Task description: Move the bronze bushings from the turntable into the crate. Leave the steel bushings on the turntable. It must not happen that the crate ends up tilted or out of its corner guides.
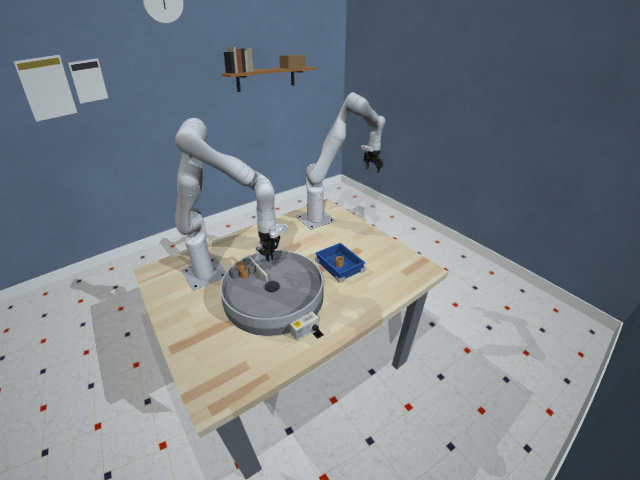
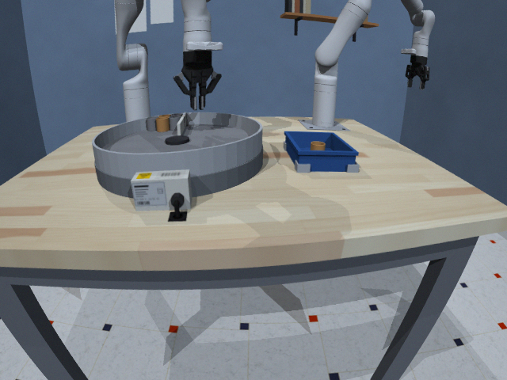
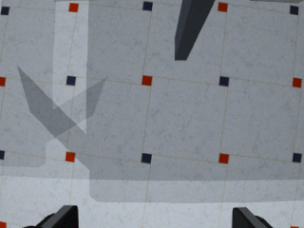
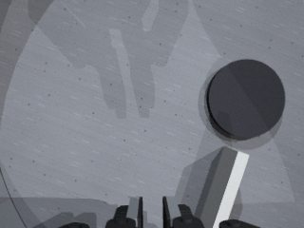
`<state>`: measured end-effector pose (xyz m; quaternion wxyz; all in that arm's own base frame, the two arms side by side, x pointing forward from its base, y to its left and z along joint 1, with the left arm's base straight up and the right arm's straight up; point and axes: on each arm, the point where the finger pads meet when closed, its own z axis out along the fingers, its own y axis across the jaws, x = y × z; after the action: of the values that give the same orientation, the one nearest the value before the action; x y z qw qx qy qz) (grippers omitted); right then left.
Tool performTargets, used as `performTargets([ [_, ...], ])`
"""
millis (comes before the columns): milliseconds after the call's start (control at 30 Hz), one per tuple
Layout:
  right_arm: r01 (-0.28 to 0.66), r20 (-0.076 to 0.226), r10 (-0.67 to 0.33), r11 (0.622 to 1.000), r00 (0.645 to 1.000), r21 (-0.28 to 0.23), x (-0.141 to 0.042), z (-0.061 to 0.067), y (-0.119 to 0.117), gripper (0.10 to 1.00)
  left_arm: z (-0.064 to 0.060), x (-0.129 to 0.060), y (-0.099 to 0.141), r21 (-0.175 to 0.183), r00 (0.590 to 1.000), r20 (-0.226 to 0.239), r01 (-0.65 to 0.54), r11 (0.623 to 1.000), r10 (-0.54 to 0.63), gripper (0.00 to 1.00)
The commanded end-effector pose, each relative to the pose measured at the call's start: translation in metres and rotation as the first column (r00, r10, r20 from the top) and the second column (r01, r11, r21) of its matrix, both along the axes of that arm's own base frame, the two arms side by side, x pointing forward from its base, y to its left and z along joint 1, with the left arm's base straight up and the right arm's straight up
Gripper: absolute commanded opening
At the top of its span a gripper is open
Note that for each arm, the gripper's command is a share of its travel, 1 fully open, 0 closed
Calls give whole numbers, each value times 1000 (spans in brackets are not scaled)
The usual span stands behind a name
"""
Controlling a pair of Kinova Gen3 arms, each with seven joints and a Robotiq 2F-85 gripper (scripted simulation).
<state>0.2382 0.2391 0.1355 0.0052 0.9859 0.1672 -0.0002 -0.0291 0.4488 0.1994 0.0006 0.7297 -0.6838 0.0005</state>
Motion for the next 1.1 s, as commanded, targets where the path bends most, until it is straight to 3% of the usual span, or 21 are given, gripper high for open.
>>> performTargets([
  [0, -10, 0, 10, 1000, 1000, 11, -4, 2, -16, 213, 1, 0, 0, 2, 1000, 0, 0, 1000, 0, 1000],
  [433, -39, 0, 39, 999, 999, 11, -25, 2, -77, 213, 1, 0, 0, 2, 1000, 0, 0, 1000, 0, 1000],
  [1067, -55, -1, 55, 998, 998, 11, -35, 1, -109, 213, 1, 0, 0, 2, 1000, 0, 0, 1000, 0, 1000],
])
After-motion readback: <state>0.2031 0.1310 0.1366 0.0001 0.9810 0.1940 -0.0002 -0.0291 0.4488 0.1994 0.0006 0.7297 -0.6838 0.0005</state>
